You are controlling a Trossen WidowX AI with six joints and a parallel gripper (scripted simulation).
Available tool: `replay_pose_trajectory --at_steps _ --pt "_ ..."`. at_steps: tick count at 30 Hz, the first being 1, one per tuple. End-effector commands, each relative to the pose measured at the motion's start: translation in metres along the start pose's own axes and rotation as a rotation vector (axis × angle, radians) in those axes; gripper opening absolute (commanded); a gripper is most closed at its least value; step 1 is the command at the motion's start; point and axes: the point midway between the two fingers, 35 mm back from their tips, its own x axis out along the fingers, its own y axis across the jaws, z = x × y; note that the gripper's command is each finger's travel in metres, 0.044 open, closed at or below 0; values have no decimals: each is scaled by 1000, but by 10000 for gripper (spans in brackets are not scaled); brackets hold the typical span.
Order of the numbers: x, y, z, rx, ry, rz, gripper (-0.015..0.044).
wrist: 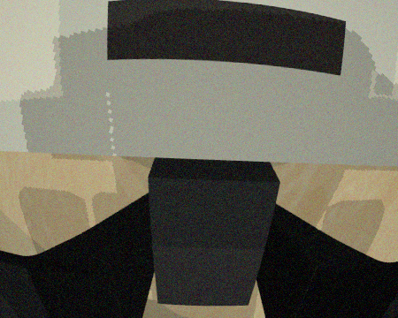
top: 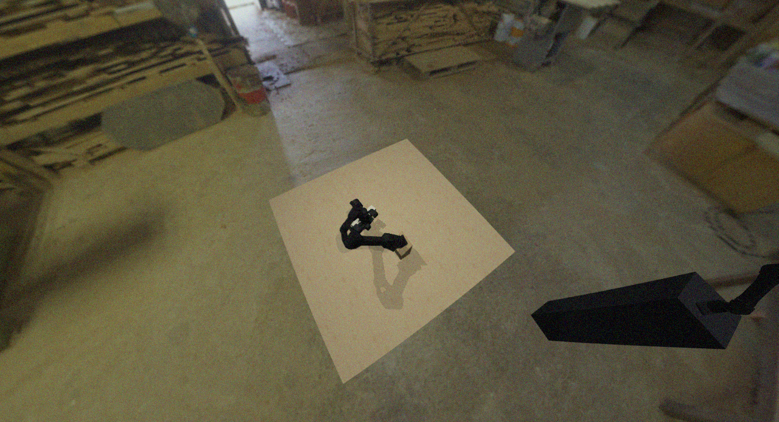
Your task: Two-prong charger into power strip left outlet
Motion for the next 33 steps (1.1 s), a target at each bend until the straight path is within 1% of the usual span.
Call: replay_pose_trajectory --at_steps 1,33 --pt "0 1 2 6 -1 4 0" --pt "-1 1 13 5 -1 4 0"
